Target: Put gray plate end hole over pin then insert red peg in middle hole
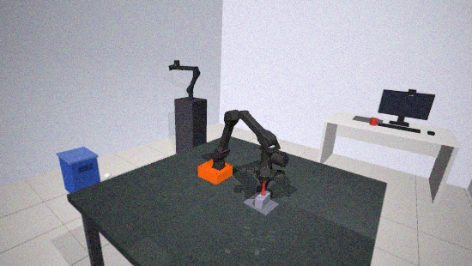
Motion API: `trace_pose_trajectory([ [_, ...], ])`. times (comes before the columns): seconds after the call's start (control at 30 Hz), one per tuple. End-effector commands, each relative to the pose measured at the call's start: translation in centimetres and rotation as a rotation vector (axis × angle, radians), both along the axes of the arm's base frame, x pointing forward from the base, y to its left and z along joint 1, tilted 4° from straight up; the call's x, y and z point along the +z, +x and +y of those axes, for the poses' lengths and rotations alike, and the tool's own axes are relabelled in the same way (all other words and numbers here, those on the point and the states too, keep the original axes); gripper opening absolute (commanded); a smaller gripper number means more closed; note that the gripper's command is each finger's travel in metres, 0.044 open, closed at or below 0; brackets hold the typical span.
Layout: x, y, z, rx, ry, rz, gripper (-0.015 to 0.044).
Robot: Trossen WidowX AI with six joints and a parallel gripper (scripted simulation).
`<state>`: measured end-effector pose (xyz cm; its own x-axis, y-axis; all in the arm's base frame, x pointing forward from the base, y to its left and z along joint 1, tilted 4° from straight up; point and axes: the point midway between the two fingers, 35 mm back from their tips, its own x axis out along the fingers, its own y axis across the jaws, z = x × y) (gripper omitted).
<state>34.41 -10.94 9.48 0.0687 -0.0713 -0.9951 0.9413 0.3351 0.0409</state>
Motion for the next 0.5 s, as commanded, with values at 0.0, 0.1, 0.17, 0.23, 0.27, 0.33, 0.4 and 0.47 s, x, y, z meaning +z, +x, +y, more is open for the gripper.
trace_pose_trajectory([
  [0.0,0.04,0.0,0.0,0.0,0.0,-0.001,0.0],
  [0.1,0.04,0.0,0.0,0.0,0.0,-0.001,0.0],
  [0.17,0.04,0.0,0.0,0.0,0.0,-0.001,0.0053],
  [0.23,0.04,0.0,0.0,0.0,0.0,-0.001,0.0105],
  [0.27,0.04,0.0,0.0,0.0,0.0,-0.001,0.0131],
  [0.33,0.04,0.0,0.0,0.0,0.0,-0.001,0.015],
  [0.4,0.04,0.0,0.0,0.0,0.0,-0.001,0.015],
  [0.47,0.04,0.0,0.0,0.0,0.0,-0.001,0.015],
])
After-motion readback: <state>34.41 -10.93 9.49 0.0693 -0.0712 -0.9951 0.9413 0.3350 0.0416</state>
